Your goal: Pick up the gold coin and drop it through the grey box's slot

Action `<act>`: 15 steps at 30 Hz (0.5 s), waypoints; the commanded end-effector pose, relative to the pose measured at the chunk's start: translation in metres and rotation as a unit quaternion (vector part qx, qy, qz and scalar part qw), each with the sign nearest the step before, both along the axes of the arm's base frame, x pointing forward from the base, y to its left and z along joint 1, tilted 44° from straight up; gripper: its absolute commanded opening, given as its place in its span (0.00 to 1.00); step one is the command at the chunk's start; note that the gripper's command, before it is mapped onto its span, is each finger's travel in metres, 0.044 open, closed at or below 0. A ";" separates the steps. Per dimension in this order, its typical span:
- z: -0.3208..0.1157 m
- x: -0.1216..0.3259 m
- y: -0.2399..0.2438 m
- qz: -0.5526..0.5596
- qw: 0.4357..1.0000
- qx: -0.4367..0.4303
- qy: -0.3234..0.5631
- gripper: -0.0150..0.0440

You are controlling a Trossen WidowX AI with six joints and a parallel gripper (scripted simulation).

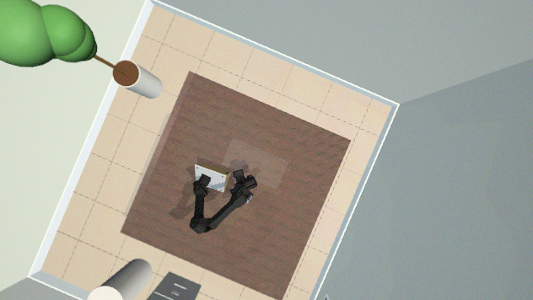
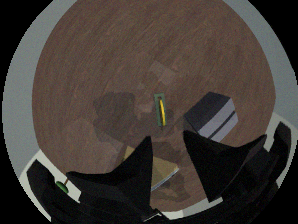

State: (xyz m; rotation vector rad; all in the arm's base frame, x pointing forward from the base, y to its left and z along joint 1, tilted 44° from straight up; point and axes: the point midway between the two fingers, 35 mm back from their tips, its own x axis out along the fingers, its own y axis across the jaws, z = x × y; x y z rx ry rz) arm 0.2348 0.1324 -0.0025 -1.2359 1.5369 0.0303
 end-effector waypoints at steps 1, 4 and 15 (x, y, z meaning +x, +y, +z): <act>-0.014 0.005 -0.018 0.003 1.000 -0.005 0.002 0.53; -0.022 0.007 -0.026 0.003 1.000 -0.006 0.002 0.53; -0.034 0.009 -0.039 0.003 1.000 -0.006 0.002 0.53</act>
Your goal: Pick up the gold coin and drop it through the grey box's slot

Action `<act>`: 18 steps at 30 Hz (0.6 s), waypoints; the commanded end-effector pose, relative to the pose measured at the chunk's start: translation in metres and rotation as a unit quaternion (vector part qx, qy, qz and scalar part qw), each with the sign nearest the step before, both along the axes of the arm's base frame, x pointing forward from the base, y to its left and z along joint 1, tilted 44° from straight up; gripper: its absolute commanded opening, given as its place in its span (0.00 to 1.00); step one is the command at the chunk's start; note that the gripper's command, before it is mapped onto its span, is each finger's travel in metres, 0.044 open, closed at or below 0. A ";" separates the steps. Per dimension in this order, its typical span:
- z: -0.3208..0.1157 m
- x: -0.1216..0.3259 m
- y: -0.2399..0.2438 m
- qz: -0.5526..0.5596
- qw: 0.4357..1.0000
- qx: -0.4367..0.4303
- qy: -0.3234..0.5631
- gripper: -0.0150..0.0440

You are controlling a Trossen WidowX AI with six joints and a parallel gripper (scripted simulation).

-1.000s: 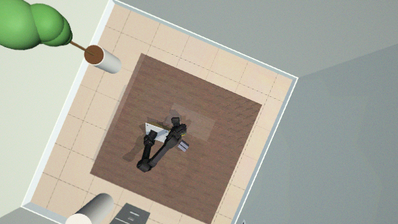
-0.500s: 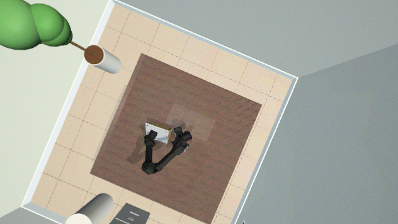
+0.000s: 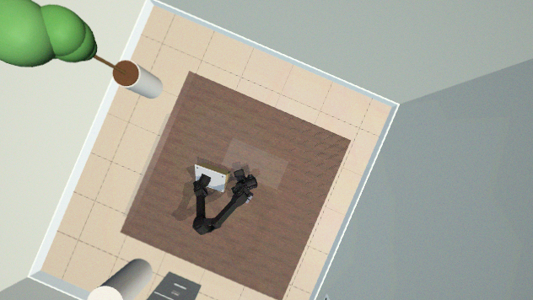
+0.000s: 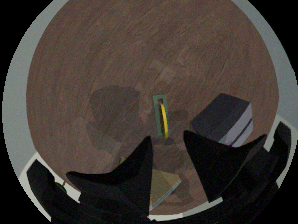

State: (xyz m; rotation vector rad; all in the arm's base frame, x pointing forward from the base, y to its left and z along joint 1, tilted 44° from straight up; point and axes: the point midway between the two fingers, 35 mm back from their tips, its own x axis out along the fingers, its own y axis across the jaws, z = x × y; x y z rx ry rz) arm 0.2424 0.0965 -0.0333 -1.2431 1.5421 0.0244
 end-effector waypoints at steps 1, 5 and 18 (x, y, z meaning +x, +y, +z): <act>-0.004 0.002 -0.004 0.003 1.000 -0.001 0.000 0.53; -0.009 0.003 -0.009 0.003 1.000 -0.001 0.000 0.53; -0.024 0.007 -0.023 0.004 1.000 -0.002 0.000 0.53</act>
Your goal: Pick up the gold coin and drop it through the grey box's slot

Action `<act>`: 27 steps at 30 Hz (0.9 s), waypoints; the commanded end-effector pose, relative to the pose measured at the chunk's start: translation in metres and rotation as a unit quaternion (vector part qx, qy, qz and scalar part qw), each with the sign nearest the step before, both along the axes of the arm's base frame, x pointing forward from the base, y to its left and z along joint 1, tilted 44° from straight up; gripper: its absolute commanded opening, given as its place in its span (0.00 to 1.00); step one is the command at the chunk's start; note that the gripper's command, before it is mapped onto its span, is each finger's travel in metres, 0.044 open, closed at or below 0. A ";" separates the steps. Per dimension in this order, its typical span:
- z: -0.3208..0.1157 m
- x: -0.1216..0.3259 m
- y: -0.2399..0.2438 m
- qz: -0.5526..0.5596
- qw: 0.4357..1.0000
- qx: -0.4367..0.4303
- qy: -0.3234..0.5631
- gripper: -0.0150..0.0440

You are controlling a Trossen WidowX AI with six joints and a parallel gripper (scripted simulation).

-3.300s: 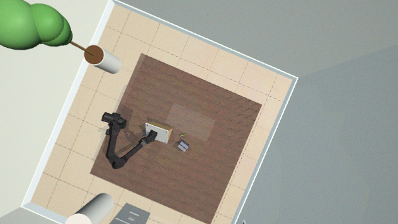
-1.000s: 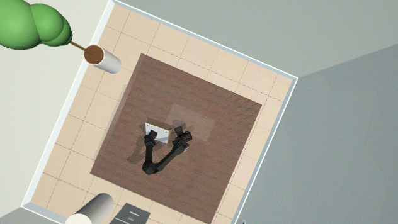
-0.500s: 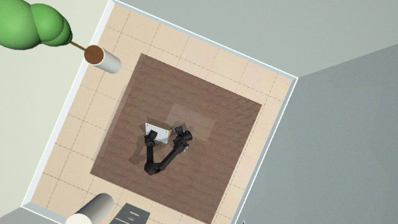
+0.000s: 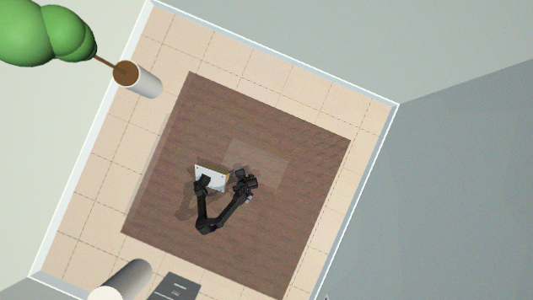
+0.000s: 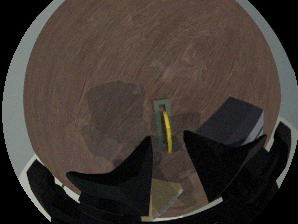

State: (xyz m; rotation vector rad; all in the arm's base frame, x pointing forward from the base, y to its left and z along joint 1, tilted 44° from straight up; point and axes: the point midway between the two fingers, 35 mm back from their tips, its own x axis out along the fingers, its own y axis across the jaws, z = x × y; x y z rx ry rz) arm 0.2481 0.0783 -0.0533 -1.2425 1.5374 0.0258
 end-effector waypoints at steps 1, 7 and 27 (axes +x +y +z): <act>-0.005 0.001 -0.006 0.002 1.000 -0.003 0.001 0.53; -0.012 0.002 -0.013 0.002 1.000 -0.003 0.001 0.53; -0.019 0.003 -0.021 0.002 1.000 -0.004 0.001 0.25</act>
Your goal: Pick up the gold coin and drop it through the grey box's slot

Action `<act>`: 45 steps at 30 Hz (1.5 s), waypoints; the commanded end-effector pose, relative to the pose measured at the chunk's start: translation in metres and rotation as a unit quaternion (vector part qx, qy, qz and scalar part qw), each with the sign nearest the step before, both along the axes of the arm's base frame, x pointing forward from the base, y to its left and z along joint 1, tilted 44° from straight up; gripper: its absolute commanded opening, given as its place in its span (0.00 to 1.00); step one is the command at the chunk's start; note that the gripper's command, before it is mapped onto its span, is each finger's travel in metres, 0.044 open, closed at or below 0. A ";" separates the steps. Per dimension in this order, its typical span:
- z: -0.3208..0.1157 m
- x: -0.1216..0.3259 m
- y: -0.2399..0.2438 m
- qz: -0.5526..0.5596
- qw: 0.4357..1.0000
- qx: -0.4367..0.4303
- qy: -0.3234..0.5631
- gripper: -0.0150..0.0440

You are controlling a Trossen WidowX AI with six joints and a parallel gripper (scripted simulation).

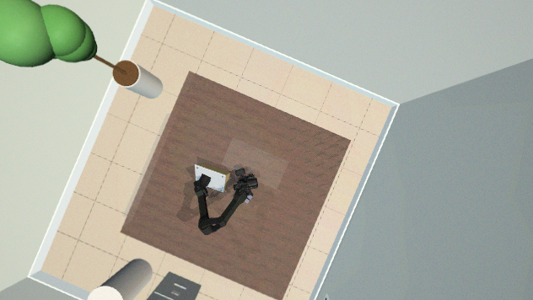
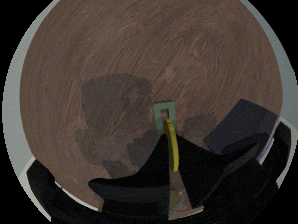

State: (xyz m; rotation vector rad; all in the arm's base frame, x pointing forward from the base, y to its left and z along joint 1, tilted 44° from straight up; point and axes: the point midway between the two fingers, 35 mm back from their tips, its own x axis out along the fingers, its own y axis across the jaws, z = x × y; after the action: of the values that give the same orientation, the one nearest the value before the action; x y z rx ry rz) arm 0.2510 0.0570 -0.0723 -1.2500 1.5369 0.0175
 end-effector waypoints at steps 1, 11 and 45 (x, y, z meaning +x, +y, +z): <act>-0.001 0.000 0.000 0.002 1.000 0.000 0.002 0.25; 0.006 0.000 0.008 0.002 1.000 0.002 0.002 0.25; 0.067 -0.014 0.064 0.002 1.000 0.003 0.003 0.25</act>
State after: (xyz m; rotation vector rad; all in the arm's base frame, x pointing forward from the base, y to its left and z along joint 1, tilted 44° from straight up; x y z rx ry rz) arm 0.2390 0.1151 -0.0125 -1.2577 1.5405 0.0295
